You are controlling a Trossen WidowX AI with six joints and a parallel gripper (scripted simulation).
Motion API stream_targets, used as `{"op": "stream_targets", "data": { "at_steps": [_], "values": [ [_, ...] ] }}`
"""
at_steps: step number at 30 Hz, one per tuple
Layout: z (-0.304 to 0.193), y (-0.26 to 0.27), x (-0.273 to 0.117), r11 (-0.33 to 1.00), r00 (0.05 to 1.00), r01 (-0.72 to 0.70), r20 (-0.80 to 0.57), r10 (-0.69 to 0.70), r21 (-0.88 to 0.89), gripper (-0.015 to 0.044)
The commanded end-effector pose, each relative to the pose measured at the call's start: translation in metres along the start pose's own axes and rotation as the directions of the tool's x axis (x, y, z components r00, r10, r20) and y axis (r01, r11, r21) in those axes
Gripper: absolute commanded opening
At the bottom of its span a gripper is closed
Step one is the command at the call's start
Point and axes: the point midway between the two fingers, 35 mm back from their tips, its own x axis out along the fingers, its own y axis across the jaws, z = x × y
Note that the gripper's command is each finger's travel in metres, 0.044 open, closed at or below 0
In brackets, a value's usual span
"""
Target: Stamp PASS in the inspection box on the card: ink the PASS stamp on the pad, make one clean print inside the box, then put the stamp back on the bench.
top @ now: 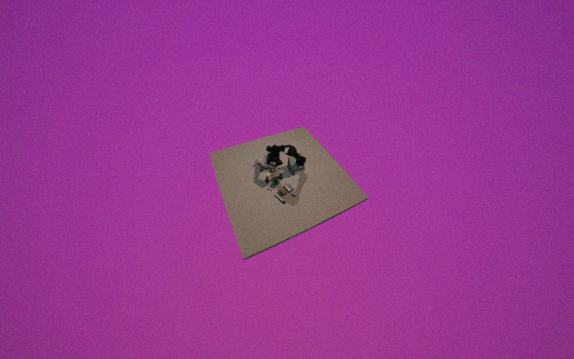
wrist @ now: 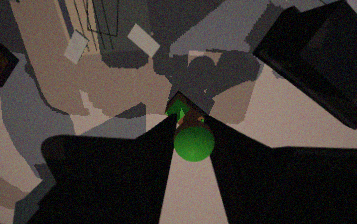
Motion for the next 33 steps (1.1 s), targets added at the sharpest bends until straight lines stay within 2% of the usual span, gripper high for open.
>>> {"op": "stream_targets", "data": {
  "at_steps": [1, 33],
  "values": [
    [0.000, -0.001, 0.000, 1.000, 1.000, 0.006, -0.004, -0.006, -0.004, 0.0012],
    [0.001, -0.002, -0.015, 1.000, 1.000, 0.007, -0.002, -0.008, -0.003, 0.0000]
  ]
}}
